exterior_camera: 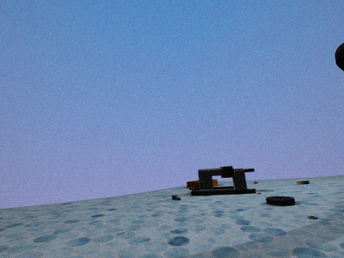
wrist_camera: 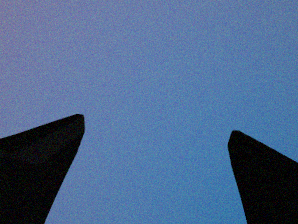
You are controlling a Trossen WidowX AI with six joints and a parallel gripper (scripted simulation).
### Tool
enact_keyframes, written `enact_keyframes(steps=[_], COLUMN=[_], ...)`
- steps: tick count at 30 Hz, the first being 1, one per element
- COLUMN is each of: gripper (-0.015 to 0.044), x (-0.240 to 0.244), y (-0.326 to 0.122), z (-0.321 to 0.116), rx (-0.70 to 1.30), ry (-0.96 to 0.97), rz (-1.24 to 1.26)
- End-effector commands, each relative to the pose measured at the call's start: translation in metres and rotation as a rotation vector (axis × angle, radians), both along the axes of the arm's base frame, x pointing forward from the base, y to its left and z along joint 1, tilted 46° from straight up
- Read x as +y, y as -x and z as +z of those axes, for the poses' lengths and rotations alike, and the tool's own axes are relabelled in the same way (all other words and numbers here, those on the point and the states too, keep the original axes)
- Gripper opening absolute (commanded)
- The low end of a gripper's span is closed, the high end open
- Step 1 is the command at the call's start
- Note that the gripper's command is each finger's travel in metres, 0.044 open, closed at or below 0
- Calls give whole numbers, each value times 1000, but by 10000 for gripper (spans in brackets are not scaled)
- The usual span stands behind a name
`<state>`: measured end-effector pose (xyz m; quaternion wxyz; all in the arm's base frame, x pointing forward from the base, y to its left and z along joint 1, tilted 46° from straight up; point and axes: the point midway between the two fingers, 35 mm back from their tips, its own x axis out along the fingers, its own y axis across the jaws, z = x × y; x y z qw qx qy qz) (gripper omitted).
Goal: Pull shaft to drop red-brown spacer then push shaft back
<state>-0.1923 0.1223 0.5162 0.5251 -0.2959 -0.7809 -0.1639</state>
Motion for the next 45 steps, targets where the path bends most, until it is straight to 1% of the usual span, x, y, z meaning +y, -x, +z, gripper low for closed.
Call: enact_keyframes(steps=[1, 2, 5, 12, 21, 26, 30, 33, 40, 45], gripper=[426, 440, 440, 440, 440, 440, 440, 440, 440, 440], x=[0, 0, 4, 58, 107, 140, 165, 184, 218, 231], y=[0, -1, -7, -19, -44, -72, -99, -128, -210, -272], z=[0, 1, 5, -1, -9, -17, -23, -30, -50, -71], rx=[-1, -3, -19, -210, -396, -545, -673, -797, -1126, -1395], ry=[-1, -5, -27, -65, -81, -81, -72, -58, 15, 84], rz=[-5, -20, -123, -548, -911, -1168, -1366, -1537, -1899, -2082])
